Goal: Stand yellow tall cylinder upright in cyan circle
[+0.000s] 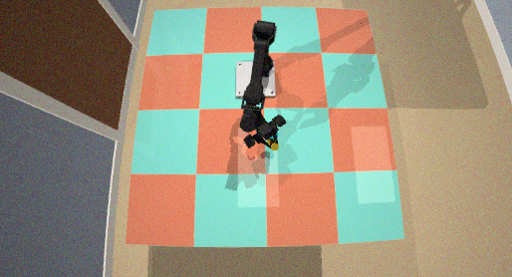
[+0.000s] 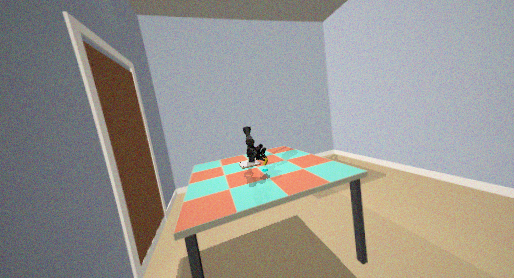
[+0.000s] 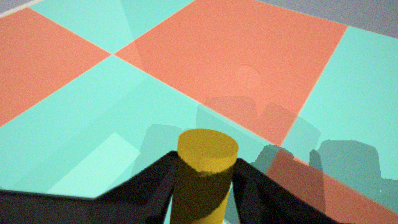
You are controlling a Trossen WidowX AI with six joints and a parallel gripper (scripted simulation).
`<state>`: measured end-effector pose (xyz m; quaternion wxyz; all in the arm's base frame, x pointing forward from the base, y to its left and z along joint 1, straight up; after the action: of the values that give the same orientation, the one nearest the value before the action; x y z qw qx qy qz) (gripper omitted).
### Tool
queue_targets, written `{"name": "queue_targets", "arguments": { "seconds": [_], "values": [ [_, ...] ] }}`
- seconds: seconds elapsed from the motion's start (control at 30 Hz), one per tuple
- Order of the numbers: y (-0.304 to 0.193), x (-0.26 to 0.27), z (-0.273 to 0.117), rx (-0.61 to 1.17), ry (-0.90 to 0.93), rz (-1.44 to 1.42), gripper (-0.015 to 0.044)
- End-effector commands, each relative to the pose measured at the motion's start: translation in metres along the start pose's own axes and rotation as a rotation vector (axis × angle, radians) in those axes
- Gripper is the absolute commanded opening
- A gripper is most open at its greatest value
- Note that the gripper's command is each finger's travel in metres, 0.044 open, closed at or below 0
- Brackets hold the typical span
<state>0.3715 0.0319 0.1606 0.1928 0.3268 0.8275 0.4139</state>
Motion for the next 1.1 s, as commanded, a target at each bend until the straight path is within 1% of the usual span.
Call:
{"name": "queue_targets", "arguments": {
  "seconds": [0.0, 1.07],
  "values": [
    [0.0, 0.0, -0.002, -0.026, -0.002, 0.0, 0.0105],
    [-0.011, 0.003, -0.016, -0.213, -0.005, -0.024, 0.0105]
  ]
}}
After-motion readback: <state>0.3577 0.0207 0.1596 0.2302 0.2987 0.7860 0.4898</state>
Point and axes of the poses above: the point midway between the two fingers, 35 mm back from their tips, its own z axis out along the fingers, its own x axis across the jaws, y = z × x, the point moved 4 cm from there along -z, back along the fingers, and after that the axes turned 12 degrees about -z, right-handed, at the moved point
